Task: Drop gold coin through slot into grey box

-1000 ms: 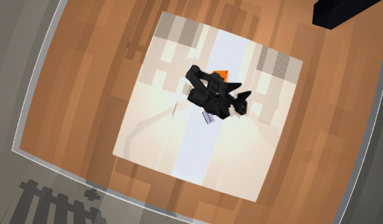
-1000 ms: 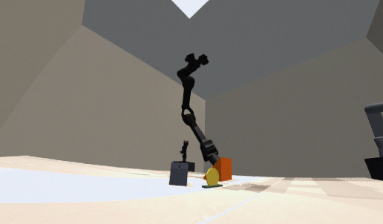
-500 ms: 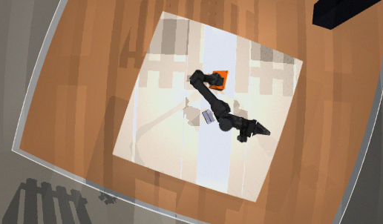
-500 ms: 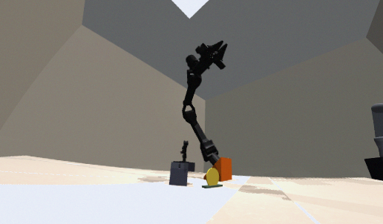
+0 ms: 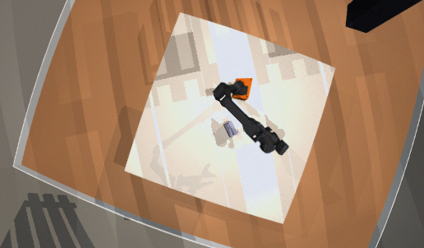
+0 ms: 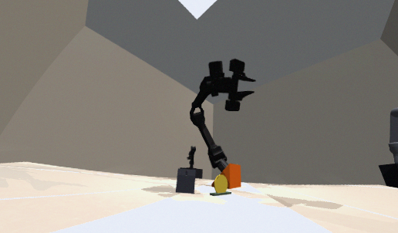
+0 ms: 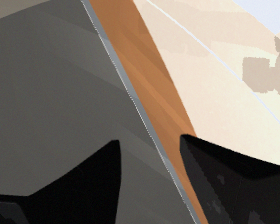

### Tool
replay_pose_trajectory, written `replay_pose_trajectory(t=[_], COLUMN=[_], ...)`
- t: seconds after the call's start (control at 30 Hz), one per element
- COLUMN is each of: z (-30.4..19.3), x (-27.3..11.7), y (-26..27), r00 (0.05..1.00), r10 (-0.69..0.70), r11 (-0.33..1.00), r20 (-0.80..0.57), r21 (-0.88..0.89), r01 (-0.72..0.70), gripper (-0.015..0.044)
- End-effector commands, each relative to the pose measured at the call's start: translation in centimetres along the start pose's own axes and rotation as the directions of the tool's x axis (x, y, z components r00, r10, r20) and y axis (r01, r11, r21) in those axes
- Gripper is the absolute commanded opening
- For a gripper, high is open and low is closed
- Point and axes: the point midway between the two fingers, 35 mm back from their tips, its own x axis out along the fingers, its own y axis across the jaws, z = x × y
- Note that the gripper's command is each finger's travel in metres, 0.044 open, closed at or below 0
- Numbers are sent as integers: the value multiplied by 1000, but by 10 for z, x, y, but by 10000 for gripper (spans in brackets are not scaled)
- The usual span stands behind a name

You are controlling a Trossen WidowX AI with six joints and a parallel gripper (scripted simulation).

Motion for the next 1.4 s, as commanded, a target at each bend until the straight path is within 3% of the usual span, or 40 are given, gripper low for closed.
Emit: replay_pose_trajectory(t=[0.0, 0.23, 0.43, 1.37], z=[10, 28, 44, 67], x=[13, 6, -27, -1], y=[-52, -158, -221, -273], r00=[975, 762, 499, 490], r10=[-211, -618, -815, -819], r11=[977, 766, 481, 471], r20=[64, 194, 294, 298], r21=[-15, -69, -136, -137], r01=[212, 639, 866, 872], gripper=[161, 161, 161, 161])
